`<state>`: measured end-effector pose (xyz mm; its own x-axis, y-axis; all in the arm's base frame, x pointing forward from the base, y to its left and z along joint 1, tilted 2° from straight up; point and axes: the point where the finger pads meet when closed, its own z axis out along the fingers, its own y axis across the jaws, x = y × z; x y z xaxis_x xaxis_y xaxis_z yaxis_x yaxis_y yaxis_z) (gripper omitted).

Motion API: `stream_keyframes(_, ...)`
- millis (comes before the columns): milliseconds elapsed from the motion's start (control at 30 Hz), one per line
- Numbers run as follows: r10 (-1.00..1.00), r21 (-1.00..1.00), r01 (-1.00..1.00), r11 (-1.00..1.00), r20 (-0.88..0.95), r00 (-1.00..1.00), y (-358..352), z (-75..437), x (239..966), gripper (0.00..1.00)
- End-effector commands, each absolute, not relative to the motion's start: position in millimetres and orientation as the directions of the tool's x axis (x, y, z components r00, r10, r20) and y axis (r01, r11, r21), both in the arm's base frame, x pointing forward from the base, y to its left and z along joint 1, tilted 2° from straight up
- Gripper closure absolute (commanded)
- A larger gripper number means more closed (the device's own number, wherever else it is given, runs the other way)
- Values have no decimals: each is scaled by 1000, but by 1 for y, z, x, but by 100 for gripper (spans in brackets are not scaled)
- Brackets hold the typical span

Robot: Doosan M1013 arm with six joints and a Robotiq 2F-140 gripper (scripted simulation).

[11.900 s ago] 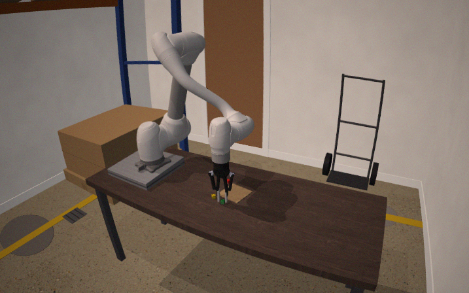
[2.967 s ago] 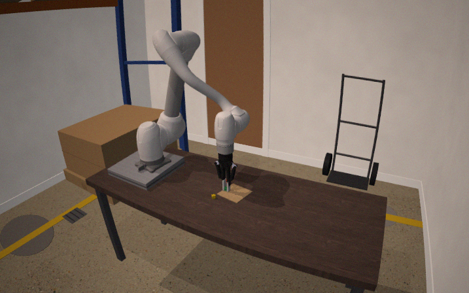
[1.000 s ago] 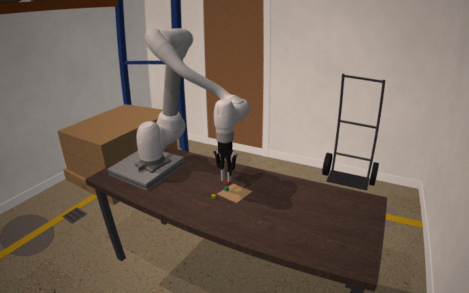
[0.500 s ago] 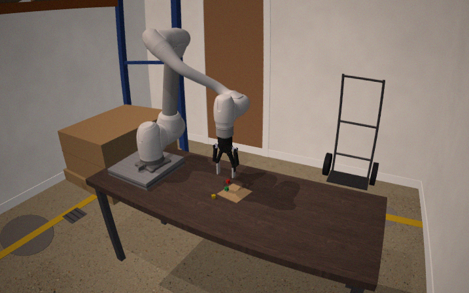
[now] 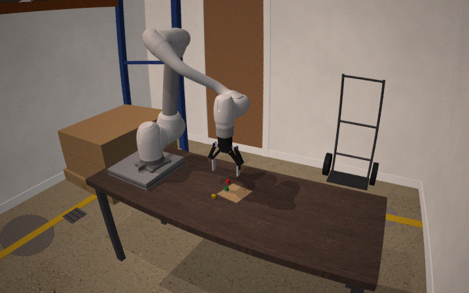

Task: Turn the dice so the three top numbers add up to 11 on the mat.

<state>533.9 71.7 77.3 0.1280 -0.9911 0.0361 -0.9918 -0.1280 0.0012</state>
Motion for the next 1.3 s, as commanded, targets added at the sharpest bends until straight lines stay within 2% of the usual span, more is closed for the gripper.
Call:
stream_keyframes(0,-991,1,-992,-128,36,128,72,77,534,0)
stream_keyframes(167,-985,3,-985,-171,36,171,73,77,533,0)
stream_keyframes(433,-896,13,-897,-443,34,443,81,75,529,0)
stream_keyframes(533,-888,13,-888,-459,33,459,81,75,529,0)
stream_keyframes(600,-823,17,-824,-567,31,567,84,74,527,0)
stream_keyframes(867,-655,25,-656,-755,26,755,91,72,524,0)
stream_keyframes(1000,-553,28,-554,-832,23,833,94,72,522,0)
stream_keyframes(1100,-551,28,-551,-834,23,834,94,72,522,0)
stream_keyframes(1133,-463,30,-463,-886,20,886,97,71,520,0)
stream_keyframes(1267,-368,32,-368,-929,16,930,100,70,519,0)
